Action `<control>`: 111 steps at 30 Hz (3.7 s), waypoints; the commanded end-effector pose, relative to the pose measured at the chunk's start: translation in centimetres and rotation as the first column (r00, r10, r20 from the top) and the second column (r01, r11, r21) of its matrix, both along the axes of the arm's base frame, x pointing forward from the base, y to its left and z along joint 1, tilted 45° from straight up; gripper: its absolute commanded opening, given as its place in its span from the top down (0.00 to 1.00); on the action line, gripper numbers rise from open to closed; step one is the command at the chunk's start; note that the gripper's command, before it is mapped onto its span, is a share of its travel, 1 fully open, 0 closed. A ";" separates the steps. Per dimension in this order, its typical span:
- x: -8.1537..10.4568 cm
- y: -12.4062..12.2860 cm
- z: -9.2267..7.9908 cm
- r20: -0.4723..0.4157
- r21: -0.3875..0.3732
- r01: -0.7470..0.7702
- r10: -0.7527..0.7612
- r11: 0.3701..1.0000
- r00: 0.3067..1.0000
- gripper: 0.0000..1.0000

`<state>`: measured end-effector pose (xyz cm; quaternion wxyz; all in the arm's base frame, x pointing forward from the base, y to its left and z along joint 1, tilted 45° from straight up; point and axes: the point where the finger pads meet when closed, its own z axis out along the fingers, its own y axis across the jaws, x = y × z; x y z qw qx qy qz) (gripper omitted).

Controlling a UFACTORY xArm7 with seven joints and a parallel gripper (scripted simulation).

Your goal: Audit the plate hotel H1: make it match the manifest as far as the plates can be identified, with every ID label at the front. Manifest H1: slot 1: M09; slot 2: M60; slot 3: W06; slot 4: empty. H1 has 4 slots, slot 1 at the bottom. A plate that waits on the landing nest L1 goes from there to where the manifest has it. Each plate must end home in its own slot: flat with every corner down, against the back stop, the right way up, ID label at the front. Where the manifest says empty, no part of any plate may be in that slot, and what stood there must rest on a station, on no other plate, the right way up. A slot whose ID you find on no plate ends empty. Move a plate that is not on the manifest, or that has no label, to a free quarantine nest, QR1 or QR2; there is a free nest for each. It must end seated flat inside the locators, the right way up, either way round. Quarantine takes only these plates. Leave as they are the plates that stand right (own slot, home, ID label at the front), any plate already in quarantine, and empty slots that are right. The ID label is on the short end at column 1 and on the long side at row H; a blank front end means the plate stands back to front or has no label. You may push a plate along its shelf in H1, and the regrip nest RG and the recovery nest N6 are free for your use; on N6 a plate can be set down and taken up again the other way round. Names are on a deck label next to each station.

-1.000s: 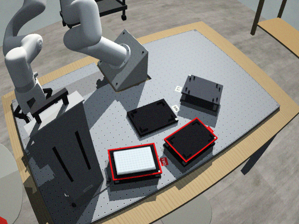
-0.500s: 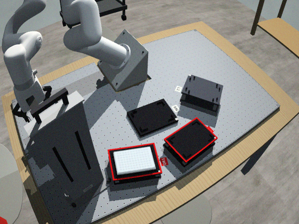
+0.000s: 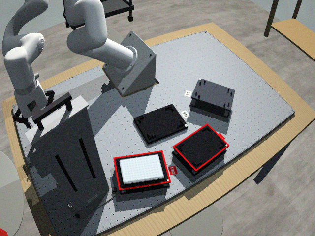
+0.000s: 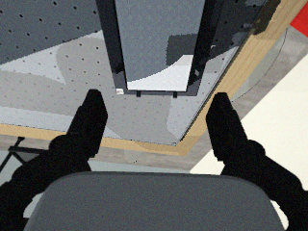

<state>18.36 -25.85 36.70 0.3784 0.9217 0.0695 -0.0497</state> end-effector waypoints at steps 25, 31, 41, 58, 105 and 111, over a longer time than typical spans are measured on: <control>0.4 5.7 5.8 0.002 -0.003 -0.002 0.002 1.000 1.000 0.00; 0.4 6.6 6.8 0.002 -0.003 -0.002 0.002 1.000 1.000 0.00; 0.6 9.0 9.1 0.002 -0.003 -0.002 0.002 1.000 1.000 0.00; 0.7 12.5 12.6 0.002 -0.003 -0.002 0.002 1.000 1.000 0.00; 1.2 22.2 22.3 0.002 -0.003 -0.002 0.002 1.000 1.000 0.00; 1.3 23.6 23.7 0.002 -0.003 -0.002 0.002 1.000 1.000 0.00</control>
